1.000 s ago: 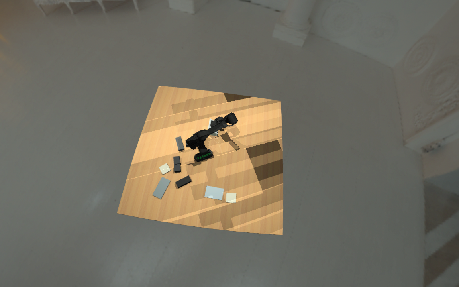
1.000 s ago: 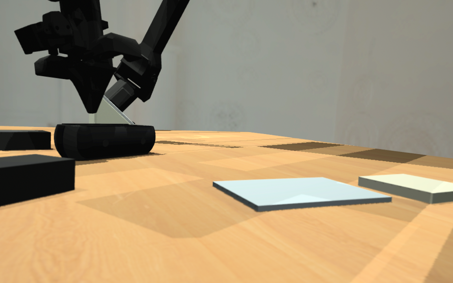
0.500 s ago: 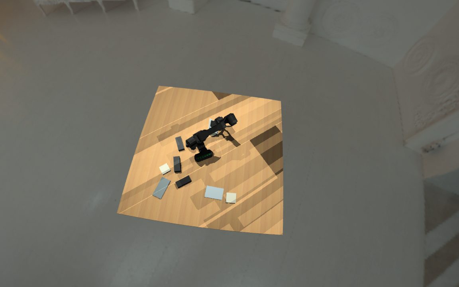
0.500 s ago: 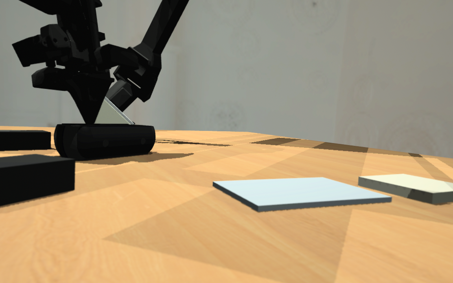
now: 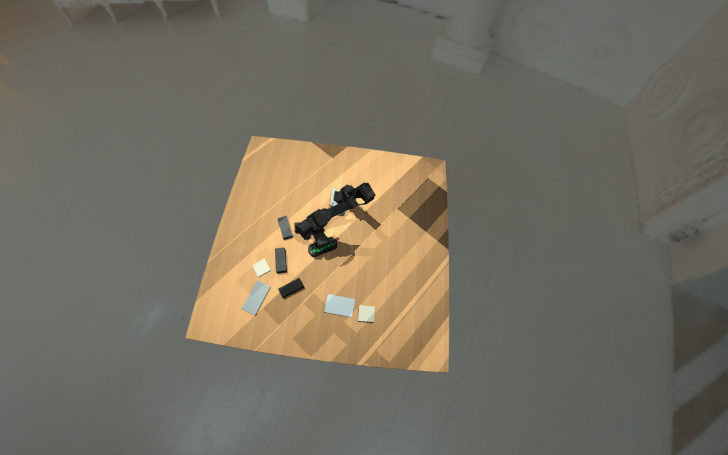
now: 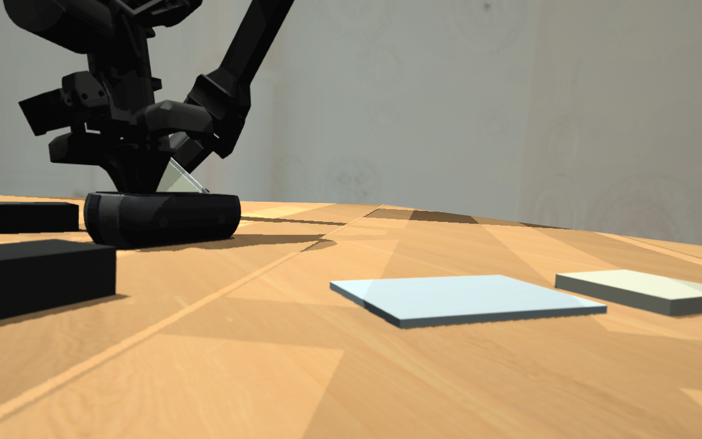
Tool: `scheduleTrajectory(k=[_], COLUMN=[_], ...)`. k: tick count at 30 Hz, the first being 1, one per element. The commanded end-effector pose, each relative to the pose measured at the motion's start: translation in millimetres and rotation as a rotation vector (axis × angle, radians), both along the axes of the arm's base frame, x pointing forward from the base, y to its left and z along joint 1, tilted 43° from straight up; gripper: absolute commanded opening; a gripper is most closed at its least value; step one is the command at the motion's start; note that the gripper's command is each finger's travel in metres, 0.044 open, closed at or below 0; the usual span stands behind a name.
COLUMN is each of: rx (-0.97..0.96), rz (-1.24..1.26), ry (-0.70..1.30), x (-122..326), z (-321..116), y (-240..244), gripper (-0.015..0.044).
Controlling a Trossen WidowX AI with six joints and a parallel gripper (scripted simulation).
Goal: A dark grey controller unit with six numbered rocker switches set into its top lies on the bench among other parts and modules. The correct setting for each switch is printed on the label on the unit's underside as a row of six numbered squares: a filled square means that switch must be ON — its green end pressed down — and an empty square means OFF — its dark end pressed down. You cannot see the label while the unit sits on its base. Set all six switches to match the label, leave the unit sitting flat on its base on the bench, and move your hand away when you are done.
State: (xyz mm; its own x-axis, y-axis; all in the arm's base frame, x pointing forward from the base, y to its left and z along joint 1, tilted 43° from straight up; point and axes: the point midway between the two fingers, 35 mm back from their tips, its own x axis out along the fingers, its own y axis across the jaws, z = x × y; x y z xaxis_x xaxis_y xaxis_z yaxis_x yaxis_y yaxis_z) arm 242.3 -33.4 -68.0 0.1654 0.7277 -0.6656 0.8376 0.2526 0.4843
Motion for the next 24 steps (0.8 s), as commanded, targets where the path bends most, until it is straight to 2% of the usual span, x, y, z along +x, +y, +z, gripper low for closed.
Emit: scheduleTrajectory(k=[1,24], rx=[0.01,0.01], rz=[-0.003,-0.003], ry=[0.003,0.003], x=[-1.1,5.5], z=[-4.5,-2.8], y=[5.8,9.5], gripper=[0.0,0.0])
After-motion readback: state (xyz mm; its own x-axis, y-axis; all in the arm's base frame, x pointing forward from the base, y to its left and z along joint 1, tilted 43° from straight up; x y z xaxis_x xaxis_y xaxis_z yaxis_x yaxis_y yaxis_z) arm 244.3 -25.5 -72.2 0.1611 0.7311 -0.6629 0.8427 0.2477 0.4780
